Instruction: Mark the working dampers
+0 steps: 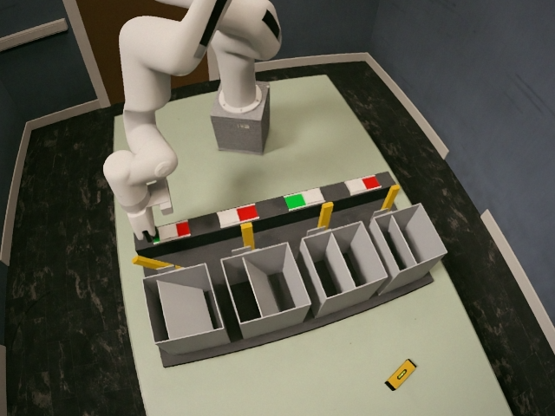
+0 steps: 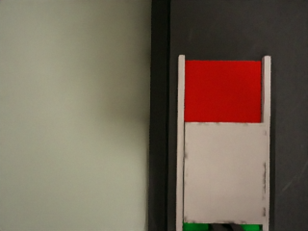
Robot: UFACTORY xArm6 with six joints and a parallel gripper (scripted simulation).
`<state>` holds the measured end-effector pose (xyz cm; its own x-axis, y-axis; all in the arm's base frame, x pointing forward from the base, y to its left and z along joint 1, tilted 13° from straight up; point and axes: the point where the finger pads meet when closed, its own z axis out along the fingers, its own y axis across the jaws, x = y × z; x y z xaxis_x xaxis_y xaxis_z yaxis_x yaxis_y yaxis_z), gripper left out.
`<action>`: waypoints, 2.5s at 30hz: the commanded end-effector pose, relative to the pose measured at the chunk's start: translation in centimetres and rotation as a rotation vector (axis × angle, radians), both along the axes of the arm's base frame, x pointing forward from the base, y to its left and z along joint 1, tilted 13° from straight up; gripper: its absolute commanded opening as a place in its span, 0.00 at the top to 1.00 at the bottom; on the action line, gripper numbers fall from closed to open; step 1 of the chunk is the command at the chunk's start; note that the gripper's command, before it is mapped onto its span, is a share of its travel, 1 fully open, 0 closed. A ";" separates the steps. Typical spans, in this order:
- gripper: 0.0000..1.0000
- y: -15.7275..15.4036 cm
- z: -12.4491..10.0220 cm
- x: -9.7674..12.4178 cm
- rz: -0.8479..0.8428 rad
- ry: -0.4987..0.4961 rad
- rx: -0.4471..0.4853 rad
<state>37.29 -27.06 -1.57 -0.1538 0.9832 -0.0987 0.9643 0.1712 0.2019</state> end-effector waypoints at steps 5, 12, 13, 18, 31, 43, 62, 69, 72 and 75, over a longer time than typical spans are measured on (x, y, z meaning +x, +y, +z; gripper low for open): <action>1.00 0.4 0.1 0.0 0.000 -0.003 -0.002; 1.00 0.8 0.0 0.0 0.000 -0.003 -0.002; 1.00 0.8 0.0 -0.1 0.000 -0.003 -0.002; 1.00 1.1 0.0 -0.1 0.000 -0.003 -0.002; 1.00 1.8 -0.1 -0.2 0.000 -0.003 -0.002; 1.00 2.2 -0.1 -0.3 0.000 -0.003 -0.002; 1.00 2.7 -0.2 -0.4 0.000 -0.003 -0.002; 1.00 2.9 -0.2 -0.4 0.000 -0.003 -0.002; 1.00 2.9 -0.2 -0.4 0.000 -0.003 -0.002; 1.00 2.9 -0.2 -0.4 0.000 -0.003 -0.002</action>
<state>36.83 -24.11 -1.87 -0.1538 0.9831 -0.0989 0.9643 0.1712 0.2020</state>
